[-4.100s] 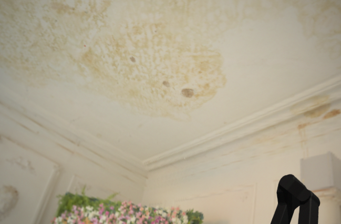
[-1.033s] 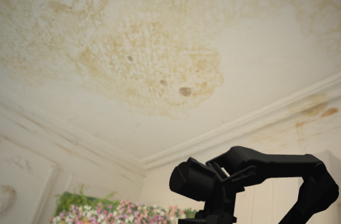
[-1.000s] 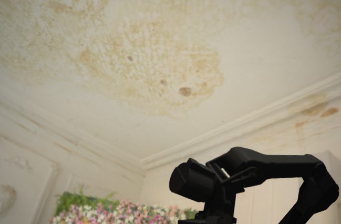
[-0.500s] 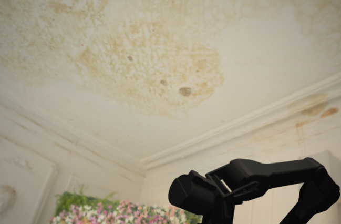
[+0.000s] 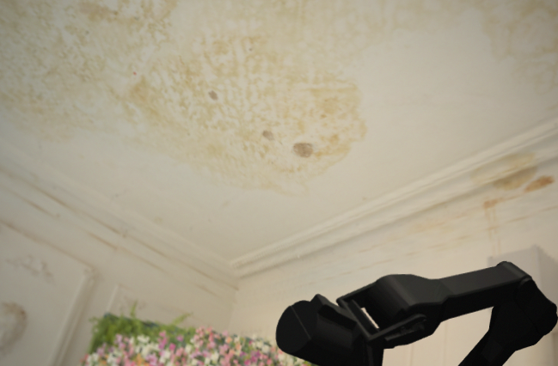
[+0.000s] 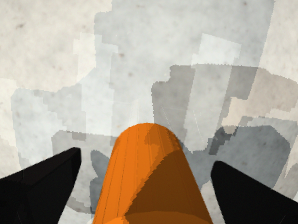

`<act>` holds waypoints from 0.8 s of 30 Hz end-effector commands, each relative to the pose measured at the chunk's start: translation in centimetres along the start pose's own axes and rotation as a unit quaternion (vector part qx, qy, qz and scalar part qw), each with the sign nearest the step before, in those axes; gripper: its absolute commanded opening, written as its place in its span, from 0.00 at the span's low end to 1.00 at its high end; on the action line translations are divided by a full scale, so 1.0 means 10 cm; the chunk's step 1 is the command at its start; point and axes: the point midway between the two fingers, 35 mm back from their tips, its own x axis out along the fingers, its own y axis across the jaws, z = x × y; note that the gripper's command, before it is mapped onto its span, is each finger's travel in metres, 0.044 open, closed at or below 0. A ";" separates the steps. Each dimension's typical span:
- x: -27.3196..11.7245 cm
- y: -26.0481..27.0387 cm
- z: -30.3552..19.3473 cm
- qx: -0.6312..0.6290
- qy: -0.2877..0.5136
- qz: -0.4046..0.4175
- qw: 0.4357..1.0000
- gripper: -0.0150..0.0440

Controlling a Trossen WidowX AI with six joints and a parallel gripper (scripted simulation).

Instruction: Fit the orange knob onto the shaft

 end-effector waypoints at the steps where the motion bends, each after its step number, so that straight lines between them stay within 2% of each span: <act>1: 0.01 0.01 0.00 0.002 -0.001 0.002 1.000 0.73; 5: 0.01 0.01 0.00 0.002 -0.001 0.002 1.000 0.56; 11: 0.01 0.01 0.00 0.002 -0.001 0.002 1.000 0.49; 16: -0.12 -0.04 0.07 -0.029 -0.021 -0.022 0.999 0.26; 24: -0.58 -0.06 0.11 -0.016 -0.028 -0.026 0.999 0.25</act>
